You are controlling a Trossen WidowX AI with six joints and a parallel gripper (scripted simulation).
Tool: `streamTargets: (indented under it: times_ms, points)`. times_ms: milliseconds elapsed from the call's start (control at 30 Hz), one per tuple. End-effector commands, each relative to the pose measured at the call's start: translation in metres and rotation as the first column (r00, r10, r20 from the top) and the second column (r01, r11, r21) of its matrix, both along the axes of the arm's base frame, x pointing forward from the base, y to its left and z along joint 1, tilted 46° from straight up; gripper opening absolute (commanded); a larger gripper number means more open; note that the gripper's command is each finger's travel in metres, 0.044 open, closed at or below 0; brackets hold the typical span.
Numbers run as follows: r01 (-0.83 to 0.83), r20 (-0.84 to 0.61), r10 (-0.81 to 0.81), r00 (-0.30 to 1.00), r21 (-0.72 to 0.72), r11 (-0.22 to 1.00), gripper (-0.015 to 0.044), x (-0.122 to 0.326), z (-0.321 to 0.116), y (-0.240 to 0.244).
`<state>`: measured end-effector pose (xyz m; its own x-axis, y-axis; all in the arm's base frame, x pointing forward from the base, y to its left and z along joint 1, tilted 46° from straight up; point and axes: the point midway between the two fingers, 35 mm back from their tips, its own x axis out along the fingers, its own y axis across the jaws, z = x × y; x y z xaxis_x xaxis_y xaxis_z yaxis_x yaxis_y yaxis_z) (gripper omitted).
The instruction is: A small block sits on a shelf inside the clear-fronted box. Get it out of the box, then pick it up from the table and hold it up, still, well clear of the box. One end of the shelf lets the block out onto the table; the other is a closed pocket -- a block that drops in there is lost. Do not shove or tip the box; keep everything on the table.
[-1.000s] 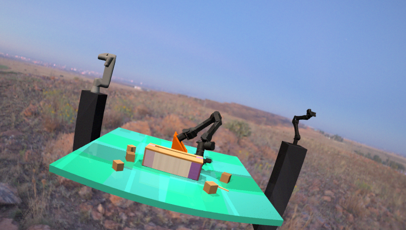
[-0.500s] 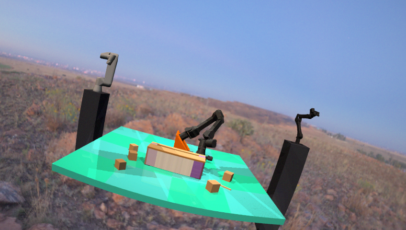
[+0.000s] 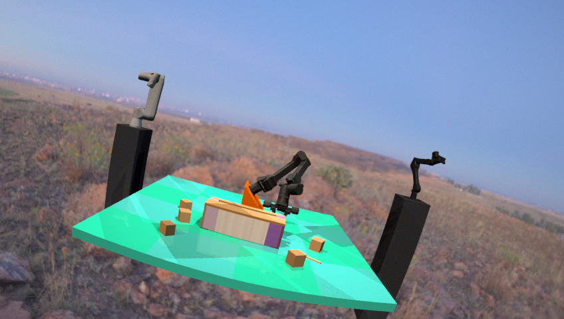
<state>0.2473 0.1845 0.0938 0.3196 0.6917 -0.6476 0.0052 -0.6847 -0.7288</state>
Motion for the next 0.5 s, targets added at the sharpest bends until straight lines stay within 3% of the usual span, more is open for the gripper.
streamTargets:
  times_ms: [0,467]
  points:
    - [0.059,-0.064,-0.057,0.996,0.036,0.998,0.0,0.0,0.004,-0.003]
    - [0.425,-0.48,-0.33,0.813,0.102,0.899,0.0,-0.002,0.003,-0.016]
